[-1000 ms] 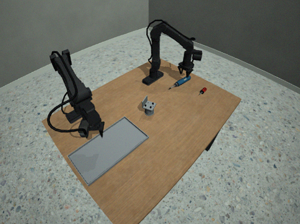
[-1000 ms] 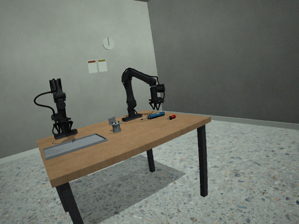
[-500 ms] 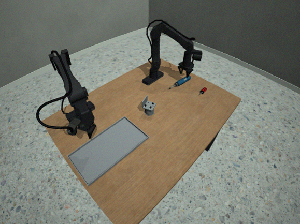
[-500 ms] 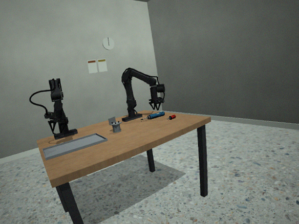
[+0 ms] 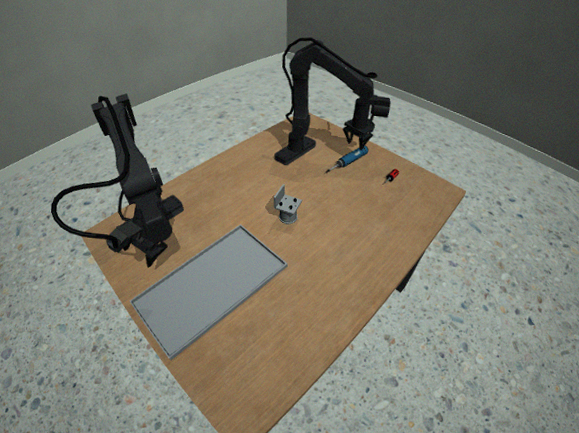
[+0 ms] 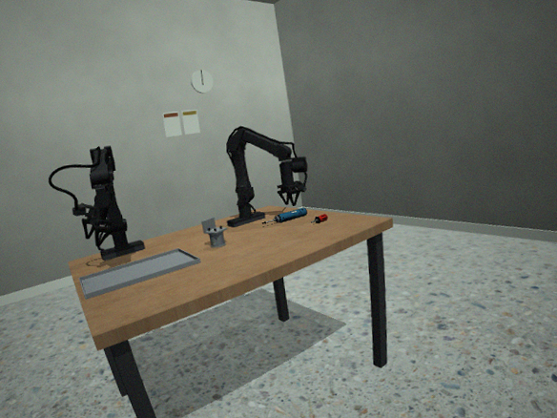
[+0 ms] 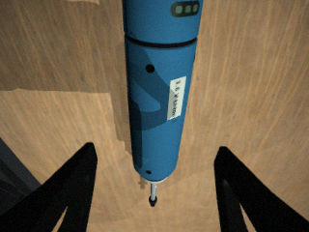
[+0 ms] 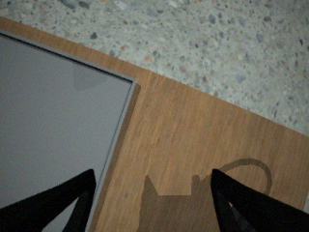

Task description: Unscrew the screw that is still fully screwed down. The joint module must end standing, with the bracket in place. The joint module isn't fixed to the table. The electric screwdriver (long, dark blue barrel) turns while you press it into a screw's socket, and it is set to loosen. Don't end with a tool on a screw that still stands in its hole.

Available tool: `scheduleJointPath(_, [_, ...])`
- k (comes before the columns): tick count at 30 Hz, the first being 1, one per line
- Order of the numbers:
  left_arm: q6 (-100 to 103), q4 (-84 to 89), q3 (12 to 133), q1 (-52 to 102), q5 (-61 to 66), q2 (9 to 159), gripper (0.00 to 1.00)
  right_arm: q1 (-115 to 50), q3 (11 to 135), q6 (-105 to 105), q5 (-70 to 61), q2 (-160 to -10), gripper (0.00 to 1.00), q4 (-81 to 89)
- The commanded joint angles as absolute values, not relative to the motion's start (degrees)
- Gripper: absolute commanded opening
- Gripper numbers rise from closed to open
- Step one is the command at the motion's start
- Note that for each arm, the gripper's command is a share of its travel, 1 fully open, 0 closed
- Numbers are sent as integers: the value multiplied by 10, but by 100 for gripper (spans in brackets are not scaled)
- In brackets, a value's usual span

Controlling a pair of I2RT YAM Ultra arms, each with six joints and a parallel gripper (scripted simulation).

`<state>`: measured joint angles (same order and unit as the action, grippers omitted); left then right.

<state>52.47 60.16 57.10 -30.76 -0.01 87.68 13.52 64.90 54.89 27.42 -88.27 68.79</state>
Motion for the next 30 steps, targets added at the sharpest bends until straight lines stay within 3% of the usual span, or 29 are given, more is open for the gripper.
scheduleJointPath(1, [521,610,586,-307,0,855,65,152,671,604,334,-861,86,731])
scheduleJointPath(22, [521,610,586,-307,0,855,65,211,684,776,506,-849,86,855])
scheduleJointPath(30, [521,610,586,-307,0,855,65,216,689,778,509,-856,86,860])
